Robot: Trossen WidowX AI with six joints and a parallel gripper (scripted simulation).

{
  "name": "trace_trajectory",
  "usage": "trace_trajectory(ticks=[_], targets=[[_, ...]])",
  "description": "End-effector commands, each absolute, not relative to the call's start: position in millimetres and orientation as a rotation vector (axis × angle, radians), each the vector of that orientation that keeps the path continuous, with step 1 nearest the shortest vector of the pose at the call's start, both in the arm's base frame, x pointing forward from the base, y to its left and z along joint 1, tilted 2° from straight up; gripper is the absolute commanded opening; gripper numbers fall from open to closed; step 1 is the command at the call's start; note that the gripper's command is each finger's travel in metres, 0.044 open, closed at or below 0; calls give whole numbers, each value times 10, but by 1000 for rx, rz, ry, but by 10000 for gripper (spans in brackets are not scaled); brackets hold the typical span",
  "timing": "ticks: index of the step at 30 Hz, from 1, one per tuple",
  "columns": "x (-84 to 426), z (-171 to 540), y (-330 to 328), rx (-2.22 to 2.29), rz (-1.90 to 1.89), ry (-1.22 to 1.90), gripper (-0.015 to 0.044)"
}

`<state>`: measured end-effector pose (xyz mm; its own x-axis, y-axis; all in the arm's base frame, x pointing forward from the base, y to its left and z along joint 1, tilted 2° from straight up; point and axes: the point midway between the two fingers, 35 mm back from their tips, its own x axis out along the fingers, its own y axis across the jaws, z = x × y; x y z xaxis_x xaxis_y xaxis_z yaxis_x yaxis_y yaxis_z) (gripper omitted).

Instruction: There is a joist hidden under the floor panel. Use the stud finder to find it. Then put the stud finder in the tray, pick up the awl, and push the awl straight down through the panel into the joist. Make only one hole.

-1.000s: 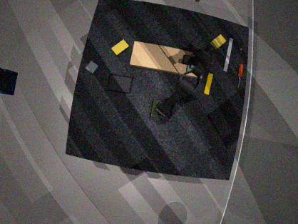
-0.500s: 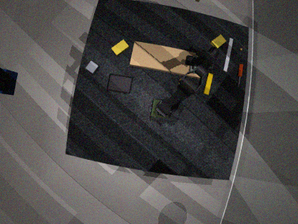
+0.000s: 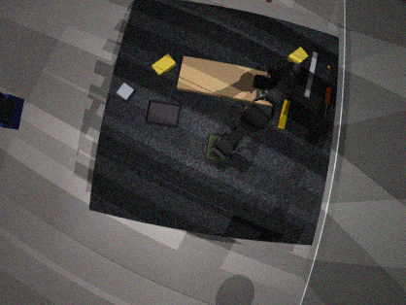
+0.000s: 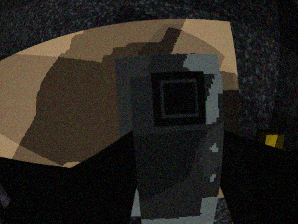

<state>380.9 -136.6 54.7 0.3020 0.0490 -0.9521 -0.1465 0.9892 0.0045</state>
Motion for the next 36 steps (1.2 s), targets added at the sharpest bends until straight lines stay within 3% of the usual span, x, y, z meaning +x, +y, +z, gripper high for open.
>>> trace_trajectory(ticks=[1, 9, 16, 36], targets=[[3844, 871, -1403, -103, 118, 1230, 0], [3764, 1373, -1401, -104, 116, 1232, 0], [3772, 1410, -1334, -114, 129, 1232, 0], [3903, 1321, -27, -314, 398, 1214, 0]])
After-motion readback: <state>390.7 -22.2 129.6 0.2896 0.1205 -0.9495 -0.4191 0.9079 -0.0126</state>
